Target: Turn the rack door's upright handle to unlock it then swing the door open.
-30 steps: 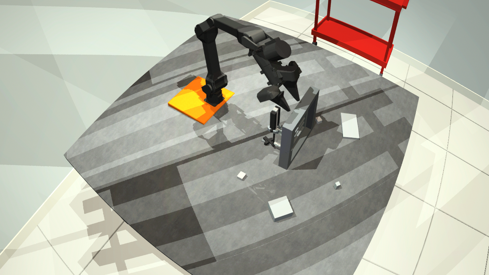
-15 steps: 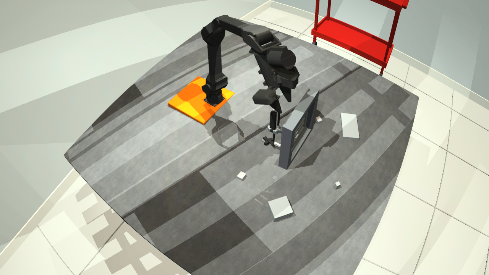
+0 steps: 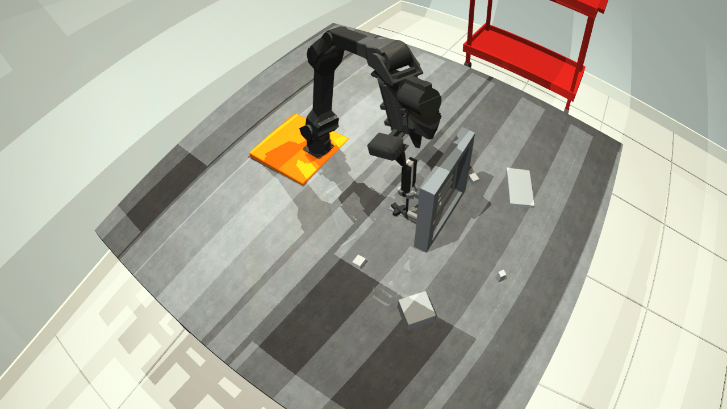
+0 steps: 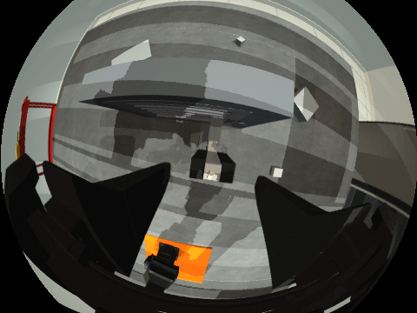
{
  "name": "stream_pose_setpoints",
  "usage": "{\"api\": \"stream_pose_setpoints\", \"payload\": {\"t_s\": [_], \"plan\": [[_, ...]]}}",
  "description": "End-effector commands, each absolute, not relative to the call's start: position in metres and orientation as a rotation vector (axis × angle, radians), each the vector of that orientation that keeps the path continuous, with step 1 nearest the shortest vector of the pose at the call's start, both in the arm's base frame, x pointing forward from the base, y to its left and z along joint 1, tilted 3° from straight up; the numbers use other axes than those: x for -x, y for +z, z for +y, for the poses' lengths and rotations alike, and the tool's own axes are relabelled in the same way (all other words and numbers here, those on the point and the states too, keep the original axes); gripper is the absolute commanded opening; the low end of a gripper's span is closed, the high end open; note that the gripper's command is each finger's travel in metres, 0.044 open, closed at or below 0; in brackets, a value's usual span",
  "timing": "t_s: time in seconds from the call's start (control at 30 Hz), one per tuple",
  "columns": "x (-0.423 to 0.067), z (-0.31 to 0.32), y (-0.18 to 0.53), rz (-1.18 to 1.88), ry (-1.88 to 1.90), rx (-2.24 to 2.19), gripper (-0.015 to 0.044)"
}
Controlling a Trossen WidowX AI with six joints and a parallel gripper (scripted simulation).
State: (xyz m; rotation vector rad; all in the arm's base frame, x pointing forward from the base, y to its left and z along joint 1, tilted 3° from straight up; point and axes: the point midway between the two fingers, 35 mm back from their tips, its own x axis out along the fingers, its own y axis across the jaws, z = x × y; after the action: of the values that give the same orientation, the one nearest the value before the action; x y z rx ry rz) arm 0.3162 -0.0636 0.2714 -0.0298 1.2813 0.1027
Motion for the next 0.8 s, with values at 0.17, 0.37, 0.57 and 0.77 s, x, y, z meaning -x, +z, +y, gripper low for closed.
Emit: {"api": "stream_pose_setpoints", "payload": {"t_s": [0.17,0.37,0.57,0.77], "plan": [[-0.316,-0.063,0.264,1.323,0.113,0.024,0.0296],[-0.318,-0.063,0.255,1.350,0.111,0.027,0.0296],[-0.320,-0.063,0.245,1.378,0.109,0.030,0.0296],[-0.322,-0.062,0.236,1.406,0.107,0.034,0.0296]]}}
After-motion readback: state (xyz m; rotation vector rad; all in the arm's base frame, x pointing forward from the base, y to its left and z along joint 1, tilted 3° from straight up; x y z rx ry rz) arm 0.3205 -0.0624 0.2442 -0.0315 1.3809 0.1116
